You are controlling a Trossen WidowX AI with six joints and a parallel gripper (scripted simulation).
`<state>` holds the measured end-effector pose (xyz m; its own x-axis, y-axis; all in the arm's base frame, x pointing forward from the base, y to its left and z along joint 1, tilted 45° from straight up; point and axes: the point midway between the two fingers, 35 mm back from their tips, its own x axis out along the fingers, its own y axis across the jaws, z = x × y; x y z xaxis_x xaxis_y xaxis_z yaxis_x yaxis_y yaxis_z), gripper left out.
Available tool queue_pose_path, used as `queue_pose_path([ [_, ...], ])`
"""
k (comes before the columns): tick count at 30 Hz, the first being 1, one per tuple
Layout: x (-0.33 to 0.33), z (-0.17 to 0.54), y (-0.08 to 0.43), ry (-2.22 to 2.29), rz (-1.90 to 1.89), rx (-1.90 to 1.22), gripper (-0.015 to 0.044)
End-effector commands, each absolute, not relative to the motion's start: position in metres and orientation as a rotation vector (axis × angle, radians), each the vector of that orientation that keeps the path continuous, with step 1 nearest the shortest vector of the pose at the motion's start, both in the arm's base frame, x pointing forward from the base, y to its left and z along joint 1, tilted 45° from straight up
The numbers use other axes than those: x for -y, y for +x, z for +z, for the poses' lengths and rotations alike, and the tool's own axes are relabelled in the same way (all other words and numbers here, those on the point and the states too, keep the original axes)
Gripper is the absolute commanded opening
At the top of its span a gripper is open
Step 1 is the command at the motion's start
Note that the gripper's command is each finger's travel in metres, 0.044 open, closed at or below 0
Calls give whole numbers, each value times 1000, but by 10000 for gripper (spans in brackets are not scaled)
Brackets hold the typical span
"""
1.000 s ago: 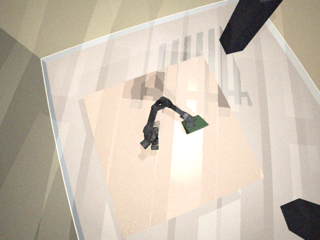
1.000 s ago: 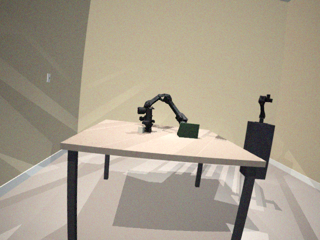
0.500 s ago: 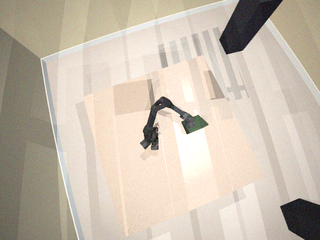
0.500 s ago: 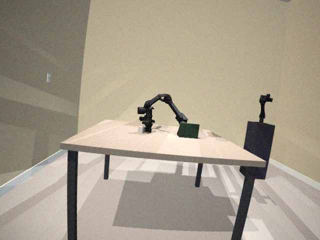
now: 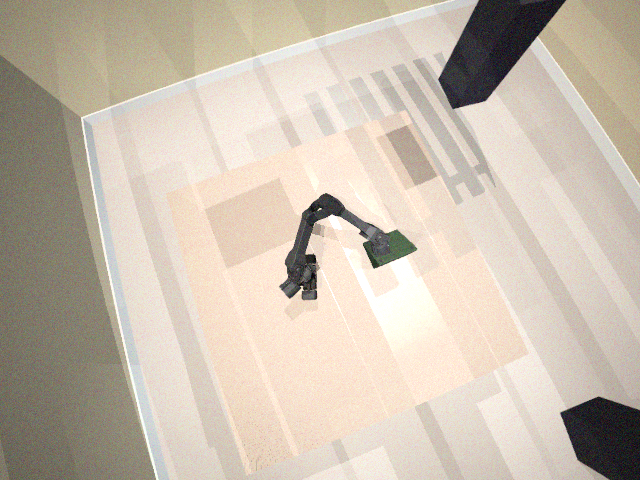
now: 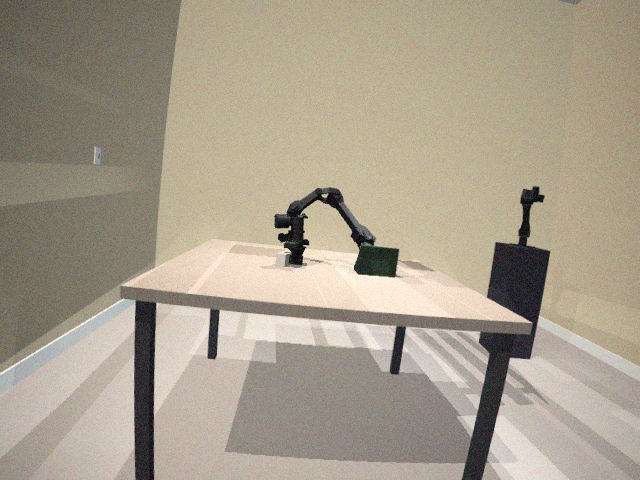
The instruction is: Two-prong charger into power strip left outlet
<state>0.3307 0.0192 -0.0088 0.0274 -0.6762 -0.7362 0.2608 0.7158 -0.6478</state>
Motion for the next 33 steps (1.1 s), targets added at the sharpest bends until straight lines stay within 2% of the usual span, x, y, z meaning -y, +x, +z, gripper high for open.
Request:
queue_pose_path([
  [1, -19, -5, 341, -367, -752, -1338, 0],
  [33, -18, -2, 348, -366, -752, -1337, 0],
])
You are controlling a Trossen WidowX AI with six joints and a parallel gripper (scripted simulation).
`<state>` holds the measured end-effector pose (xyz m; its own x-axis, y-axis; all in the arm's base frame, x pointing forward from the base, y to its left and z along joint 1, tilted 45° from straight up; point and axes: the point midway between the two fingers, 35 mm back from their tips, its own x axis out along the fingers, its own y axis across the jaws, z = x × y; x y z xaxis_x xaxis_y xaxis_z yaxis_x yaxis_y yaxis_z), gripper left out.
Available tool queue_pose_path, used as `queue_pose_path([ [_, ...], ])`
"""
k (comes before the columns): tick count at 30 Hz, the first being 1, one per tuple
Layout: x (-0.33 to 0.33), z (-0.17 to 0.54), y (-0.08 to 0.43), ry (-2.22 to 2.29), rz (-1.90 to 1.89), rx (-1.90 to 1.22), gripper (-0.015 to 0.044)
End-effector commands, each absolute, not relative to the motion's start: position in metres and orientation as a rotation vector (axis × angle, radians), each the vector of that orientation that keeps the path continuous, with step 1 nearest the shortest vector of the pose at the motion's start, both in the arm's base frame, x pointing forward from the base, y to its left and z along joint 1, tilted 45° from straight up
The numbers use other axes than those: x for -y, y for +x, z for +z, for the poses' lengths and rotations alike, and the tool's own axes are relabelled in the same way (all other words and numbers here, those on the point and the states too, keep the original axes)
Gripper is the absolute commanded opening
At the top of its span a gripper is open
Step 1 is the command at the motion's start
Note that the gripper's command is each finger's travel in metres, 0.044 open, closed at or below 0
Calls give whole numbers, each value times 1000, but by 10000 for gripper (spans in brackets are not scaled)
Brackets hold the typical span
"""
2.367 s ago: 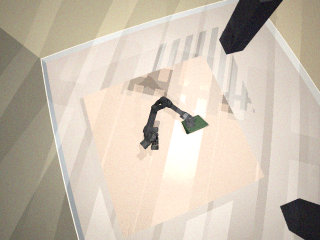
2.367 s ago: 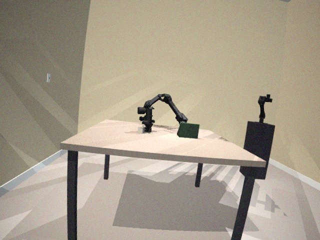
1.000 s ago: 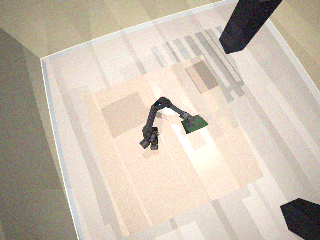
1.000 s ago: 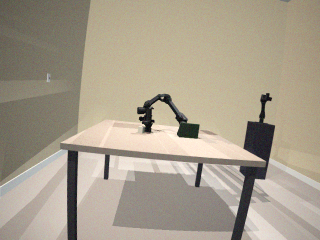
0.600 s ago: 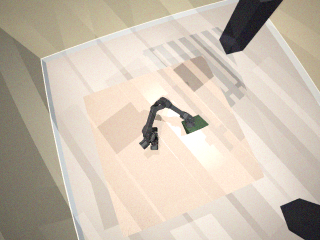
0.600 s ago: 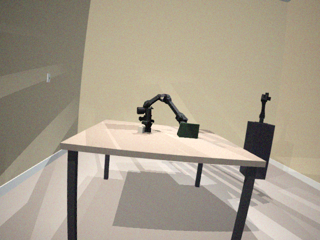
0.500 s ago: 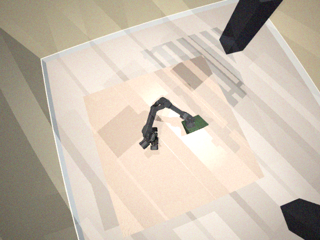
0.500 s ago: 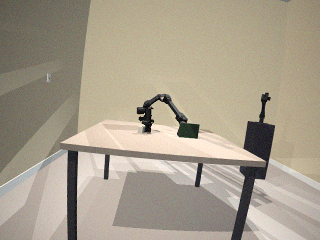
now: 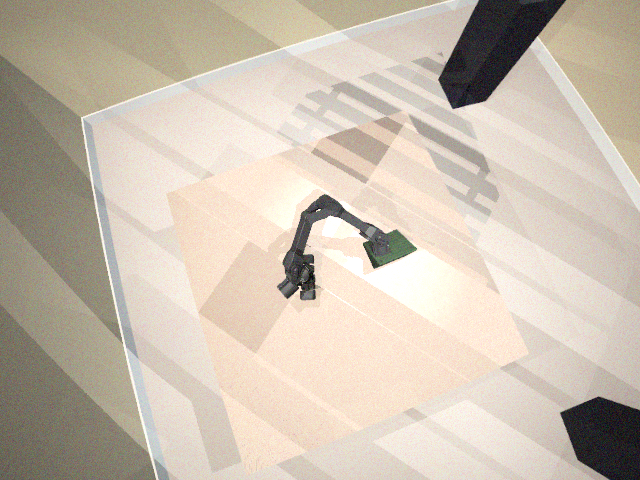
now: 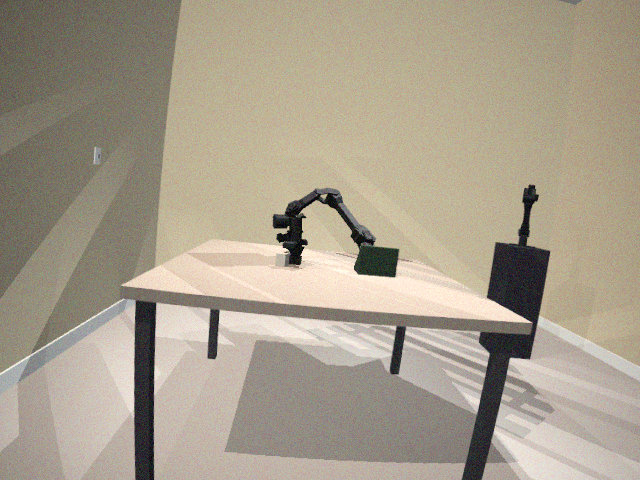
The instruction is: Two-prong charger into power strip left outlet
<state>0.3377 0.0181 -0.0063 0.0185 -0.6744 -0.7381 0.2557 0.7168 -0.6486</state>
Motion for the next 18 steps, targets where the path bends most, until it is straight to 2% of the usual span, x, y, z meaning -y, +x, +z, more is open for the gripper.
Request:
queue_pose_path([
  [1, -18, -2, 348, -366, -752, -1337, 0],
  [18, -18, -3, 346, -366, -752, -1337, 0],
])
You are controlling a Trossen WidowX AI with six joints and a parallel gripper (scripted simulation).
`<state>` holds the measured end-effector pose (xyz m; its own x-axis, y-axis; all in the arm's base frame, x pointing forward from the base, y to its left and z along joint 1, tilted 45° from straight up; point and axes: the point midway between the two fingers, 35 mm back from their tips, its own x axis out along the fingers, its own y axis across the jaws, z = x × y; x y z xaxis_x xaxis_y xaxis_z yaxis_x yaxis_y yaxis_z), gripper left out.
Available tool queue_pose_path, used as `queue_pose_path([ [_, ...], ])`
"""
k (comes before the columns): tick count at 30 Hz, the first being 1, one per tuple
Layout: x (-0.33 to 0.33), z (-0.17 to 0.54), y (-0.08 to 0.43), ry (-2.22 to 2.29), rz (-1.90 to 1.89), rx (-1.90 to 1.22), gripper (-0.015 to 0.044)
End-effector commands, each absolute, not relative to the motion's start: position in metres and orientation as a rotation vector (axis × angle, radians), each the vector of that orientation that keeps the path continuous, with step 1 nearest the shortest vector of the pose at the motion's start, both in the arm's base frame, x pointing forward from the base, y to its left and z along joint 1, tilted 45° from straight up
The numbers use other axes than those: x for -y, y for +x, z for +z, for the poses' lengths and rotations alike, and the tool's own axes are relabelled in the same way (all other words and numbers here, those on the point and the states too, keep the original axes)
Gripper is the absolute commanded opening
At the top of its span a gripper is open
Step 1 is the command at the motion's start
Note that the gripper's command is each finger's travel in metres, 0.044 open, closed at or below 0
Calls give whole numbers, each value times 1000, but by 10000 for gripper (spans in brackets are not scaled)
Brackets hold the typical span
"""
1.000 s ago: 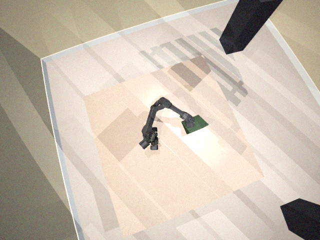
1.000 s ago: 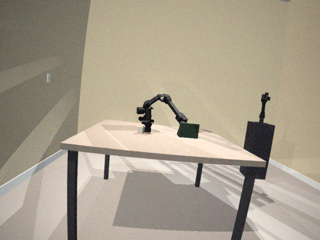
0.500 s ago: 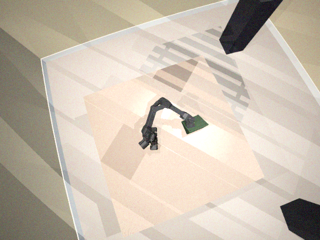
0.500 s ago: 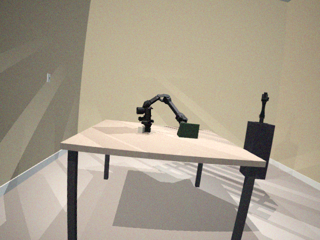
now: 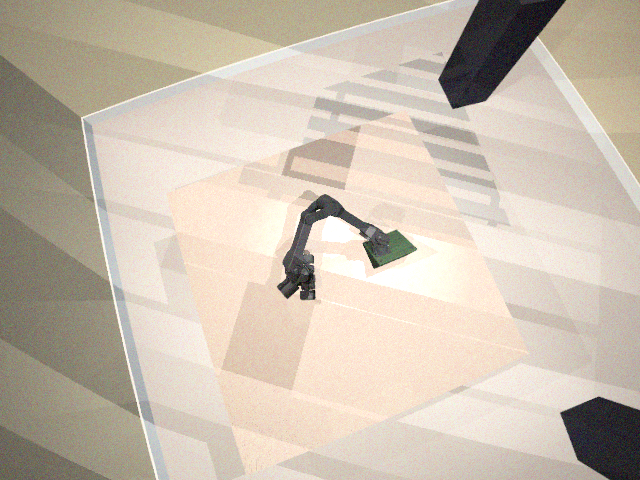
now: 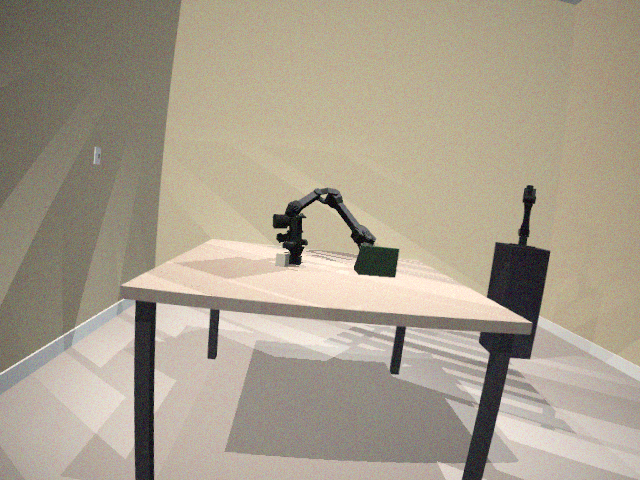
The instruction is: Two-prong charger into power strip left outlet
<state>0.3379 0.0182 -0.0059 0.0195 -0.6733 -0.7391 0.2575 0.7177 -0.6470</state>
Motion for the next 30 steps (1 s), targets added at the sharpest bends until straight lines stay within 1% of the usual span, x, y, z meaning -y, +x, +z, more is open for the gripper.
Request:
queue_pose_path([
  [1, -18, -3, 346, -366, -752, -1337, 0],
  [30, -17, -5, 343, -367, -752, -1338, 0],
])
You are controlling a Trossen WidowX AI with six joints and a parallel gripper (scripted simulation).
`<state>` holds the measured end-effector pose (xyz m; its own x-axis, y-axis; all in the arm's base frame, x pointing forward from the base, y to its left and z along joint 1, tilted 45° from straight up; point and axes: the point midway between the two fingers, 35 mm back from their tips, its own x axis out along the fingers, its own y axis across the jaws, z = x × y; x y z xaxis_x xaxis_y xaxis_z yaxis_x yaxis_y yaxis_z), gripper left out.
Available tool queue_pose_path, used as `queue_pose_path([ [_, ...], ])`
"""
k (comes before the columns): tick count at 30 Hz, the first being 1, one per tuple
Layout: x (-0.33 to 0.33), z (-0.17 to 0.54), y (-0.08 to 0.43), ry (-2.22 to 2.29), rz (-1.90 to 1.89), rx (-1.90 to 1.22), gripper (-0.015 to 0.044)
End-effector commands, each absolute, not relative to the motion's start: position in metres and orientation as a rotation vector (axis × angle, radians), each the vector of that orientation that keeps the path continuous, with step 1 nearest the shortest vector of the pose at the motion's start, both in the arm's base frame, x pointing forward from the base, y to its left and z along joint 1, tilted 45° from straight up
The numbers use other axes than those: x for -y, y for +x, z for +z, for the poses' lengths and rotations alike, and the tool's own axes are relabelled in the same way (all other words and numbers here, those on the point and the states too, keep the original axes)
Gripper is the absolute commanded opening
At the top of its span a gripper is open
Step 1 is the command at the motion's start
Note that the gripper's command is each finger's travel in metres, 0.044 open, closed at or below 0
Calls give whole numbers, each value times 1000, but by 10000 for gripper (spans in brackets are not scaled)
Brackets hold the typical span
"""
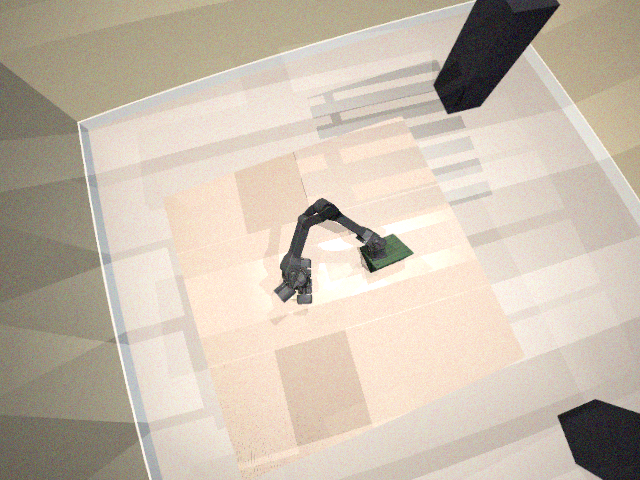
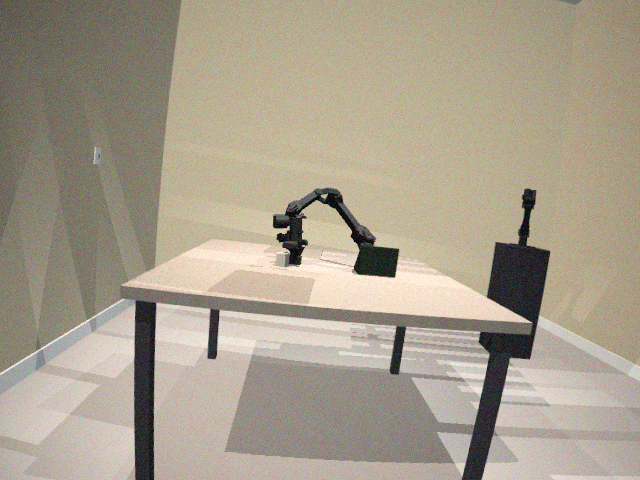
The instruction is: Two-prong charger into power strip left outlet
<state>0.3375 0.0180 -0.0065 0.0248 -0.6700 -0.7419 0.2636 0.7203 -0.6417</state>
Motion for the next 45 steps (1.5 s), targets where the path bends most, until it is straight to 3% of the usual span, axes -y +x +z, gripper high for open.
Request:
queue_pose_path([
  [1, -17, -5, 343, -367, -752, -1338, 0],
  [40, -18, -7, 337, -370, -748, -1367, 0],
  [45, -18, -7, 337, -370, -748, -1367, 131],
])
